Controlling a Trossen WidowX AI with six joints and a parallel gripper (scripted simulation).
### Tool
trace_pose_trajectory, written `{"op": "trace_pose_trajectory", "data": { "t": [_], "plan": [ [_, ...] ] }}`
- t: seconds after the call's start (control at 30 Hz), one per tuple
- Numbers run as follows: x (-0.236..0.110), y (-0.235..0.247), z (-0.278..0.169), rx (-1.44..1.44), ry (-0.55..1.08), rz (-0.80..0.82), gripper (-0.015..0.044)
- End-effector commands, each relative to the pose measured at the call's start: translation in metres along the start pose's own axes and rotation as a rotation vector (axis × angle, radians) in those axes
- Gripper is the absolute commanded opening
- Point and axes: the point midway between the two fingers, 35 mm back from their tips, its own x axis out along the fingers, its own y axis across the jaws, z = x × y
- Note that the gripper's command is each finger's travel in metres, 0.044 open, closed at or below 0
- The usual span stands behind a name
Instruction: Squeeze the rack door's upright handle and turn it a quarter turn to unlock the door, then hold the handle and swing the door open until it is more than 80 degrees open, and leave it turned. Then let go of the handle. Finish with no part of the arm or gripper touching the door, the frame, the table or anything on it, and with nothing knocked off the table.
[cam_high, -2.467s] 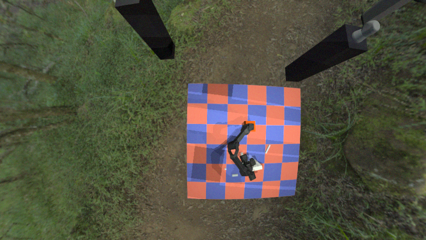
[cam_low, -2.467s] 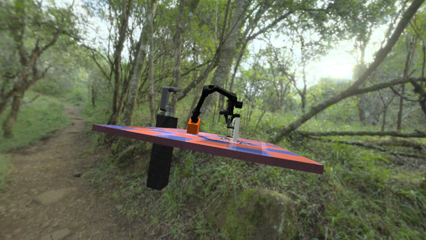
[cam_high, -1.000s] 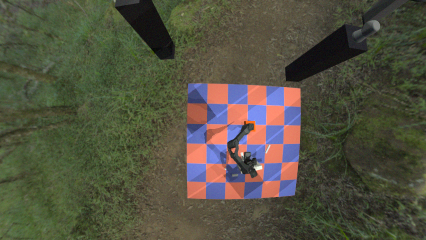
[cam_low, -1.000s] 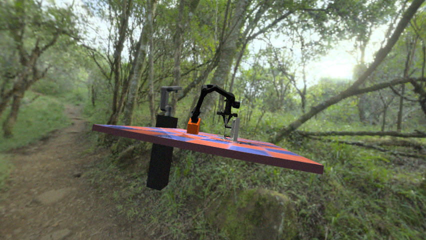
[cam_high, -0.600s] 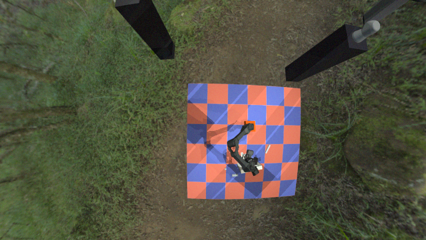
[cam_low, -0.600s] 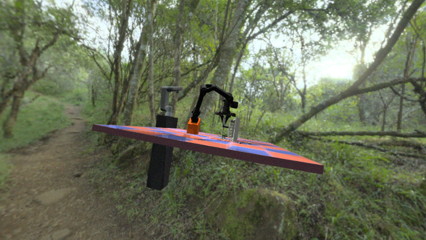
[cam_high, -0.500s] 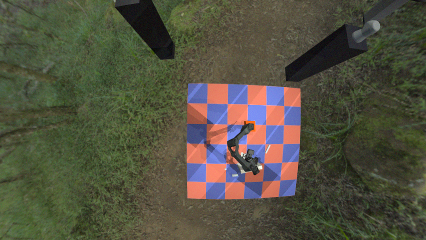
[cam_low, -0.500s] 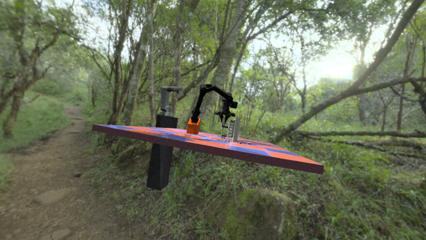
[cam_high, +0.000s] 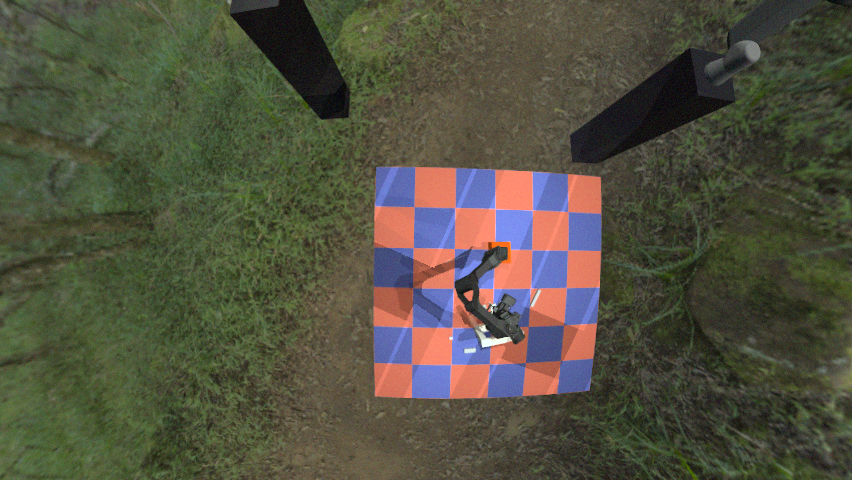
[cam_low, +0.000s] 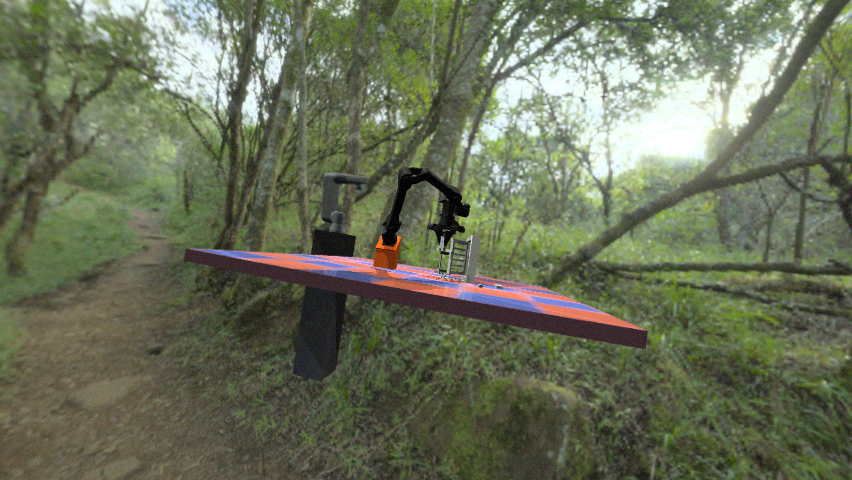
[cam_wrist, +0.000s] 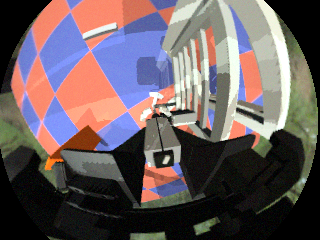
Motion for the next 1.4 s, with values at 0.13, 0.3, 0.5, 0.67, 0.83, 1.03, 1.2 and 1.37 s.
{"op": "trace_pose_trajectory", "data": {
  "t": [0.13, 0.3, 0.5, 0.67, 0.83, 1.03, 1.2, 1.37],
  "plan": [
    [0.000, 0.010, 0.005, 0.147, -0.008, -0.006, 0.0025],
    [0.001, 0.019, 0.008, 0.220, -0.009, -0.005, 0.0025],
    [0.001, 0.030, 0.014, 0.305, -0.009, -0.004, 0.0025],
    [0.001, 0.038, 0.018, 0.375, -0.009, -0.004, 0.0025],
    [0.001, 0.047, 0.024, 0.449, -0.010, -0.003, 0.0025],
    [0.001, 0.056, 0.032, 0.538, -0.010, -0.002, 0.0025],
    [0.000, 0.063, 0.039, 0.612, -0.011, -0.001, 0.0025],
    [0.000, 0.070, 0.047, 0.689, -0.011, -0.001, 0.0025]
  ]
}}
